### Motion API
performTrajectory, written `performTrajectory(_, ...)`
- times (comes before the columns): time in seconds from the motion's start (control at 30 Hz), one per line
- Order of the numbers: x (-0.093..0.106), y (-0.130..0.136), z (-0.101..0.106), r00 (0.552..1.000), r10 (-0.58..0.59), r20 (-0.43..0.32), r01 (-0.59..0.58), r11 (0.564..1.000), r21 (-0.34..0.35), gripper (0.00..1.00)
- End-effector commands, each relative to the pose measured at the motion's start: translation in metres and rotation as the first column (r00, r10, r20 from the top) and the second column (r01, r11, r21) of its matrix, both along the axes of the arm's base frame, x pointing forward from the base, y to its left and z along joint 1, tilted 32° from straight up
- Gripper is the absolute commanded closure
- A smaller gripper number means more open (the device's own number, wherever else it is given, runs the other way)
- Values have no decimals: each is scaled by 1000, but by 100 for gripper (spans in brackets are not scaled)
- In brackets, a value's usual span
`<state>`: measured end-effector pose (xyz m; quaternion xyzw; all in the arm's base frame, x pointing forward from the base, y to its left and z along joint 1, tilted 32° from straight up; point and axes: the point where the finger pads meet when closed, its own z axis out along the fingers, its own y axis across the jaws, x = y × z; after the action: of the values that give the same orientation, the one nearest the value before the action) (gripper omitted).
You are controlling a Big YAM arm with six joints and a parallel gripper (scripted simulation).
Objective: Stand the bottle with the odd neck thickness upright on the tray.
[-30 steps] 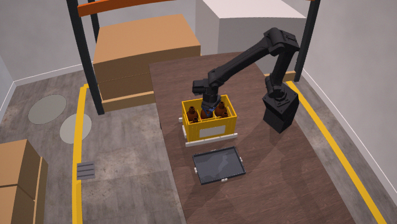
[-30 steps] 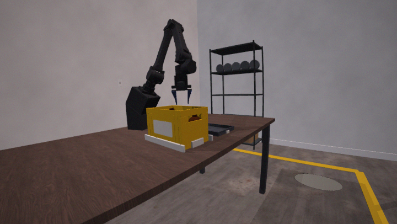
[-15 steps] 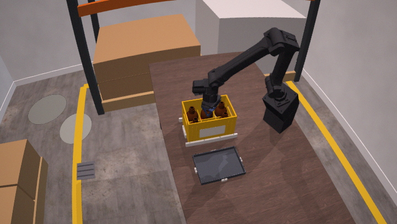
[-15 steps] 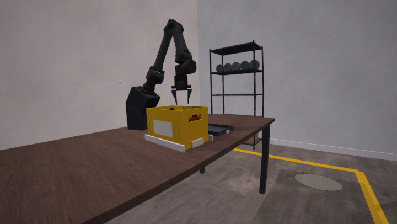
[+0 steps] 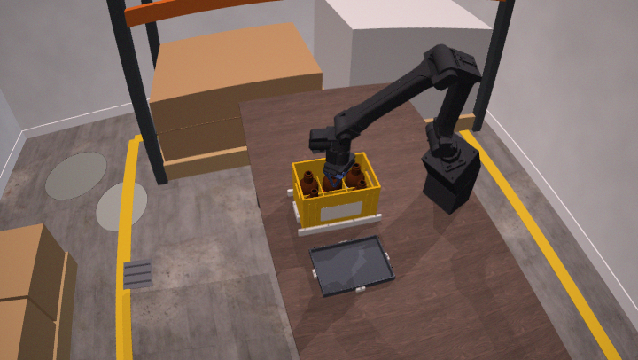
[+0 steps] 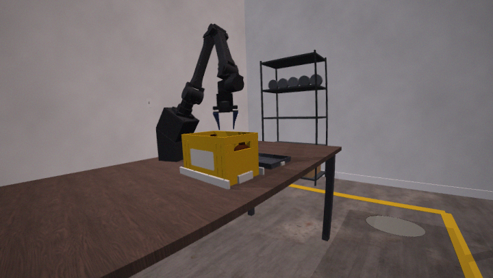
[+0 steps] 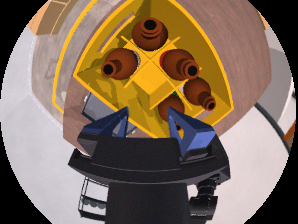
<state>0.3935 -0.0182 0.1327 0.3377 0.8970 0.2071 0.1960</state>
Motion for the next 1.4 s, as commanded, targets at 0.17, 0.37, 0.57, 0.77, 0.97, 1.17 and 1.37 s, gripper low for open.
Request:
performTrajectory(0.17, 1, 4, -12, 1000, 5, -20, -5, 1000, 5, 39)
performTrajectory(0.37, 1, 4, -12, 1000, 5, -20, -5, 1000, 5, 39)
performTrajectory(0.57, 1, 4, -12, 1000, 5, -20, -5, 1000, 5, 39)
performTrajectory(0.77, 0, 3, -12, 1000, 4, -19, -4, 1000, 4, 39)
performTrajectory(0.97, -2, -2, -13, 1000, 1, -17, -1, 1000, 0, 39)
performTrajectory(1.17, -1, -3, -11, 1000, -1, -12, 1, 1000, 0, 39)
performTrajectory(1.37, -1, -3, -12, 1000, -1, -14, 1, 1000, 0, 39)
